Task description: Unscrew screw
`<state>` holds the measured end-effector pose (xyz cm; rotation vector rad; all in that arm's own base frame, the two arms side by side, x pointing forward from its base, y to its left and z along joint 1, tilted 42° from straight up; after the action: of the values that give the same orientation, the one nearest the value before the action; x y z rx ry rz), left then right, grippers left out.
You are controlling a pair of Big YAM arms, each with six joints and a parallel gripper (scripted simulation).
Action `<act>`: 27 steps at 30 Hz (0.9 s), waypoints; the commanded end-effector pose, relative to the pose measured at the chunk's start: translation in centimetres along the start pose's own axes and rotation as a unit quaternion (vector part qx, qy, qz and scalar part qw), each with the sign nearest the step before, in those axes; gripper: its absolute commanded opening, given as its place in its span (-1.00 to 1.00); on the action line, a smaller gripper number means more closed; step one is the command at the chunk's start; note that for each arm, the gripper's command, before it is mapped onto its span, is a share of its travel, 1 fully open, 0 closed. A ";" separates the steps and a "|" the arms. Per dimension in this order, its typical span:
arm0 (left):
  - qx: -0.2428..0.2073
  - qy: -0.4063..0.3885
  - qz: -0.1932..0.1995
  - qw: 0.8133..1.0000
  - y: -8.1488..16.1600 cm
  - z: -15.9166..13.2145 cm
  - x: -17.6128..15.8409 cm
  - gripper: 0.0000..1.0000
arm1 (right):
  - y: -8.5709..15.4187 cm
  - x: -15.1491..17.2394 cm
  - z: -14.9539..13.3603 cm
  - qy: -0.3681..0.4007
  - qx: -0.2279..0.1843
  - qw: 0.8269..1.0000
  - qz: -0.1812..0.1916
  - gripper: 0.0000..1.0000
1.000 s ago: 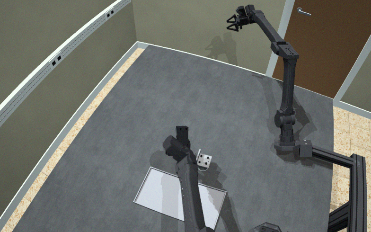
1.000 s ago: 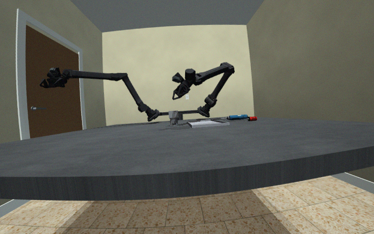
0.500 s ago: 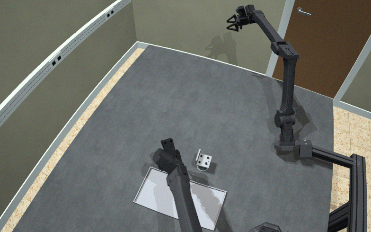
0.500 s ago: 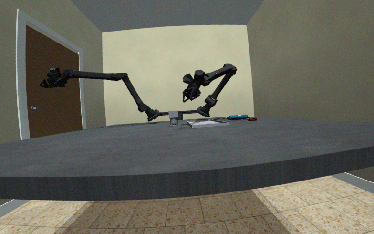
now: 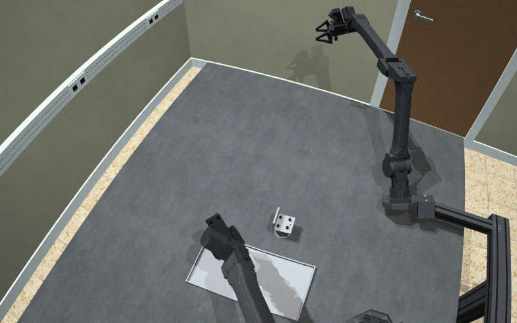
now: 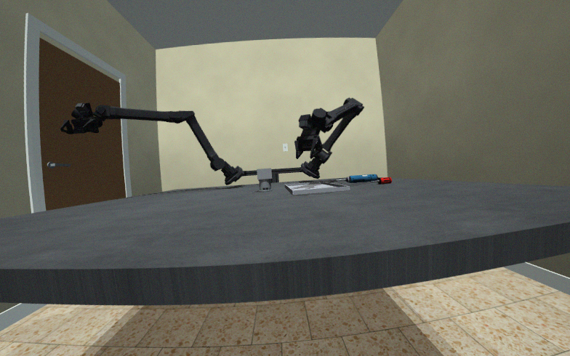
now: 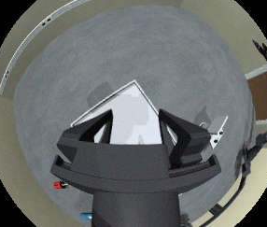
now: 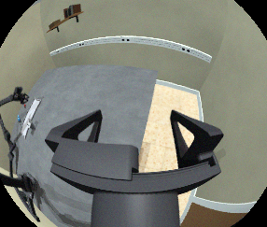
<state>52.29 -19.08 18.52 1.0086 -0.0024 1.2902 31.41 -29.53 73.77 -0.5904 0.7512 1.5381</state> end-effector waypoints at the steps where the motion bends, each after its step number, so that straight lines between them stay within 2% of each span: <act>1: 0.017 0.046 0.012 0.999 0.6 -1.3 2.2 0.30 | 0.8 -0.5 2.0 0.020 -0.006 1.000 -0.010 1.00; 10: 0.046 0.152 0.036 0.987 2.1 -4.2 6.9 0.30 | 0.8 -0.5 2.0 0.020 -0.006 1.000 -0.010 1.00; 11: 0.043 0.153 0.037 0.987 2.2 -3.8 7.1 0.30 | 0.8 -0.5 2.0 0.020 -0.006 1.000 -0.010 1.00; 12: 0.057 0.147 0.033 0.987 1.0 -4.6 6.2 0.30 | 0.8 -0.5 2.0 0.020 -0.006 1.000 -0.010 1.00; 15: 0.057 0.147 0.033 0.987 1.0 -4.6 6.2 0.30 | 0.8 -0.5 2.0 0.020 -0.006 1.000 -0.010 1.00; 16: 0.063 0.157 0.037 0.985 1.3 -5.4 6.5 0.30 | 0.8 -0.5 2.0 0.020 -0.006 1.000 -0.010 1.00; 17: 0.052 0.175 0.045 0.982 2.6 -5.0 7.8 0.30 | 0.8 -0.5 2.0 0.020 -0.006 1.000 -0.010 1.00; 27: 0.079 0.289 0.079 0.951 4.8 -8.6 12.1 0.30 | 0.8 -0.5 2.0 0.020 -0.006 1.000 -0.010 1.00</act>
<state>48.88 -6.81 22.32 0.7959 0.3912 1.6473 31.41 -29.53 73.77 -0.5904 0.7512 1.5381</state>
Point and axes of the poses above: on each arm, the point where the finger pads meet when closed, its own y axis back along the fingers, its own x axis across the jaws, z = x × y, the point moved 3 cm from there along y, back along the fingers, and after that the axes turned 9 degrees about y, right-handed, at the moved point
